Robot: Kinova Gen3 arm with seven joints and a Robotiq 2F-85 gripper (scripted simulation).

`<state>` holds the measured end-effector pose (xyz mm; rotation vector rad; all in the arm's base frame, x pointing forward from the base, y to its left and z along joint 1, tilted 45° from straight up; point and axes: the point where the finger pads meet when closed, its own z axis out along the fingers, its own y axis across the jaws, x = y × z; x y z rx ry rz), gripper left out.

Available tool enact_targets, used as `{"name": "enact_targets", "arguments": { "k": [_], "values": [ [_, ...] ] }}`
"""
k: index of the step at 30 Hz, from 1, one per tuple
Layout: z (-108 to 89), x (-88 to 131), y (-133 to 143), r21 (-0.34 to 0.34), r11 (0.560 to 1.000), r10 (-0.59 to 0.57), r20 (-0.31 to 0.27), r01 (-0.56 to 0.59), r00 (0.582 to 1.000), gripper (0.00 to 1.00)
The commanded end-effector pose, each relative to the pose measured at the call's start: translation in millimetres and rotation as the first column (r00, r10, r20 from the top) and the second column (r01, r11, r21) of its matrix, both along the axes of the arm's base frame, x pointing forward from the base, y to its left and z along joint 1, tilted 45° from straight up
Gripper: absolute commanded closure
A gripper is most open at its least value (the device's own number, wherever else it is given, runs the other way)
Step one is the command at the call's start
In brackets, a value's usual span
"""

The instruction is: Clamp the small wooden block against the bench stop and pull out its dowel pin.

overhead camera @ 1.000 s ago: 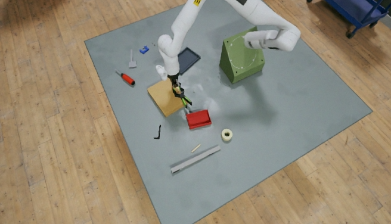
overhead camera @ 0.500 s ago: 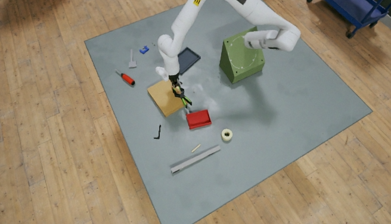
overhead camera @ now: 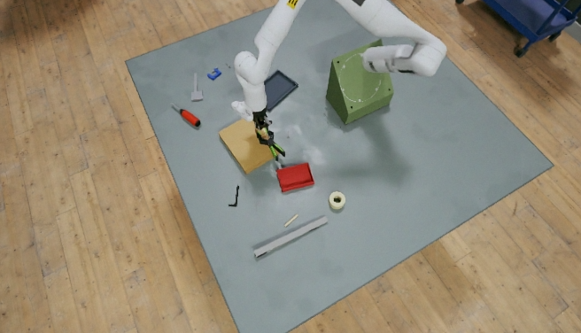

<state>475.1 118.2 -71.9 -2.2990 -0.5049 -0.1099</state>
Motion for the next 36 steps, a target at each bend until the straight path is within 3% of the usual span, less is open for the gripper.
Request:
{"name": "enact_targets", "arguments": {
  "k": [1,23,36],
  "values": [
    [0.7,1.1,-1.2,0.003,1.000,0.031,0.034,-0.031,0.999,0.90],
    [0.8,1.1,-1.4,0.003,0.987,0.160,0.167,-0.163,0.973,0.90],
    [1.0,1.1,-1.5,-0.007,0.967,0.248,0.259,-0.255,0.933,0.90]
  ]
}}
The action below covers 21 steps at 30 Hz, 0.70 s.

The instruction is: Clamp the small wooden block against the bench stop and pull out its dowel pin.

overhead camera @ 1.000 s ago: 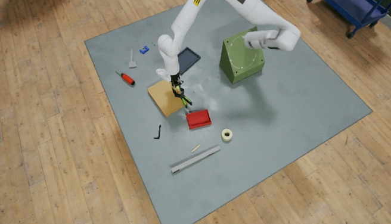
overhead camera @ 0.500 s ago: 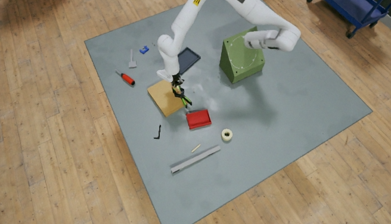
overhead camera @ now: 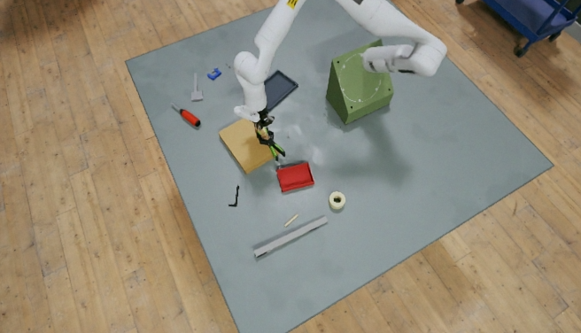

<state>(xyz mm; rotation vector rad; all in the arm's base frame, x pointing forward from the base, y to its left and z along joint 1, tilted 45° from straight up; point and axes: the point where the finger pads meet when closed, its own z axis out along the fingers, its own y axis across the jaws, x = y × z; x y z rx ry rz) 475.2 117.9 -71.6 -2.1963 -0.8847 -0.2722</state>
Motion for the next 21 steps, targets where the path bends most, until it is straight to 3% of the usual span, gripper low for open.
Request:
{"name": "enact_targets", "arguments": {
  "k": [1,13,21],
  "values": [
    [0.7,1.0,-1.2,0.003,1.000,0.030,0.033,-0.030,0.999,0.90],
    [0.9,1.1,-1.4,0.005,0.995,0.101,0.106,-0.102,0.989,0.90],
    [1.1,1.1,-1.7,0.004,0.998,0.065,0.069,-0.065,0.996,0.90]
  ]
}}
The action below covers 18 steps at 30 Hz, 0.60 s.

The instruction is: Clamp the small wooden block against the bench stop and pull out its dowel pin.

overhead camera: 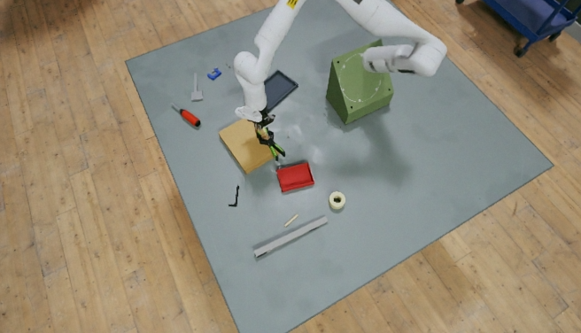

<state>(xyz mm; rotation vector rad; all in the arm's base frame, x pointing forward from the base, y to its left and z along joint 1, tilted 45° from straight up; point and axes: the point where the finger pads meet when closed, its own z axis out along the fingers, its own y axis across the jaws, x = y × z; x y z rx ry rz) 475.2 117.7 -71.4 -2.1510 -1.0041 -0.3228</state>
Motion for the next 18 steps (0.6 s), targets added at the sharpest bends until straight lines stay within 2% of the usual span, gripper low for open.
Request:
{"name": "enact_targets", "arguments": {
  "k": [1,15,18],
  "values": [
    [0.9,1.1,-1.4,-0.003,1.000,-0.018,-0.014,0.018,1.000,0.90],
    [1.1,1.1,-1.6,-0.020,0.993,-0.120,-0.114,0.118,0.986,0.90],
    [1.1,1.1,-1.6,-0.022,0.992,-0.127,-0.121,0.125,0.984,0.90]
  ]
}}
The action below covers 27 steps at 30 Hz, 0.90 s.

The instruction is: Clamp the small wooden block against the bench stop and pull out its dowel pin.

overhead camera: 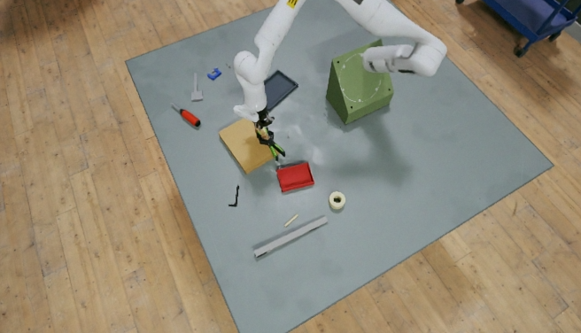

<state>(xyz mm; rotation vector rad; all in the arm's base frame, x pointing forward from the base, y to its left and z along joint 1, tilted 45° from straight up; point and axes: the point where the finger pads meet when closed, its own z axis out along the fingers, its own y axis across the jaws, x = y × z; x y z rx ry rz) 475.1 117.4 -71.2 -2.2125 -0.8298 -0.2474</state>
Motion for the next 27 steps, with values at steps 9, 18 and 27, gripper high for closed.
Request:
{"name": "enact_targets", "arguments": {
  "k": [9,18,27],
  "values": [
    [1.0,1.2,-1.4,-0.013,0.997,-0.083,-0.077,0.082,0.994,0.90],
    [1.0,1.2,-1.4,-0.024,0.991,-0.134,-0.128,0.132,0.983,0.90],
    [1.1,1.2,-1.5,-0.042,0.980,-0.200,-0.192,0.195,0.961,0.90]
  ]
}}
